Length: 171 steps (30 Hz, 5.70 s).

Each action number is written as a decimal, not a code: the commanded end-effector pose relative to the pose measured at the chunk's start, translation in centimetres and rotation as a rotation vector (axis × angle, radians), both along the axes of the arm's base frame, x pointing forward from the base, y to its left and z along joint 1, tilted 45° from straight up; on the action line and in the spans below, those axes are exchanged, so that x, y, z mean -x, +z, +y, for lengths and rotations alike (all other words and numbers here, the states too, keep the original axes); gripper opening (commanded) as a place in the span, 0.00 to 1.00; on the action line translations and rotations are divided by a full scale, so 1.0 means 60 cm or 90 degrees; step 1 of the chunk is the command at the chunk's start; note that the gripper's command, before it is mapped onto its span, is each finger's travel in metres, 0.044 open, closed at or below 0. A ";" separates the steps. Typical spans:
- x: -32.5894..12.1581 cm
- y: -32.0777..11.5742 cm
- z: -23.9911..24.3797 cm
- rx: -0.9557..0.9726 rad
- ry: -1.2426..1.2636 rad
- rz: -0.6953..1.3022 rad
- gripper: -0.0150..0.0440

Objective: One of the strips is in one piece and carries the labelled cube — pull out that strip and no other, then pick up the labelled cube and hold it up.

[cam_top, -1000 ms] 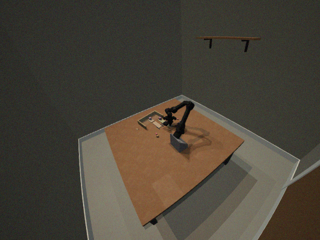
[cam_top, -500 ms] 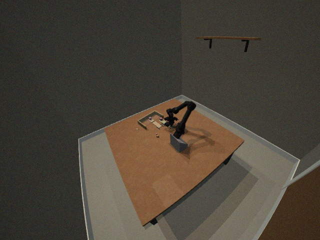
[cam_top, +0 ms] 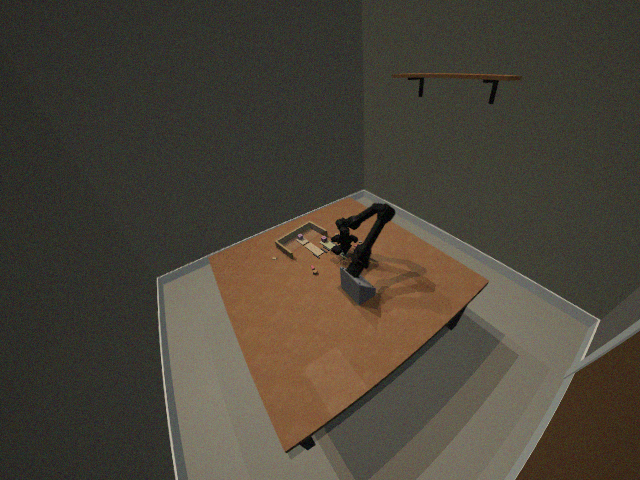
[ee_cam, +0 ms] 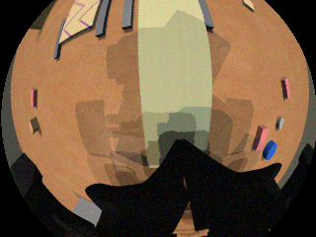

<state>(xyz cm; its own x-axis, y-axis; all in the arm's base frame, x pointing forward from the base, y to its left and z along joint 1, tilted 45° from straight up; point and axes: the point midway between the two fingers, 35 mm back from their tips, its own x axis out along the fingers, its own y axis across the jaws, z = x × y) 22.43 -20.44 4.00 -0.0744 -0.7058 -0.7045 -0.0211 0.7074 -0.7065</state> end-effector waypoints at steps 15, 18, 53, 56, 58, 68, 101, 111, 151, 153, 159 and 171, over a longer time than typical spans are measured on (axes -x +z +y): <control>0.043 -0.004 -0.003 -0.004 -0.012 0.016 0.25; 0.043 -0.004 -0.003 -0.004 -0.012 0.016 0.25; -0.009 0.046 0.047 -0.005 -0.014 0.012 0.43; -0.030 0.048 0.047 -0.005 -0.015 0.011 0.57; -0.045 0.049 0.047 -0.005 -0.015 0.011 0.65; -0.115 0.053 0.048 -0.005 -0.015 0.009 1.00; -0.321 0.051 0.047 -0.005 -0.015 0.004 0.87; -0.321 0.032 0.028 -0.005 -0.015 0.004 0.68; -0.316 -0.007 -0.014 -0.003 -0.018 -0.002 0.45; -0.316 -0.007 -0.014 -0.003 -0.018 -0.002 0.40; -0.300 -0.001 0.005 -0.004 -0.017 0.000 0.25; -0.239 0.018 0.064 -0.006 -0.015 0.006 0.25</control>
<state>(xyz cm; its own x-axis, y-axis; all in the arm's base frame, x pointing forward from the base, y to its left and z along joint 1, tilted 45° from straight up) 37.52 -17.32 4.50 -0.1029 -0.6936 -0.7130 -0.0157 0.7178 -0.6960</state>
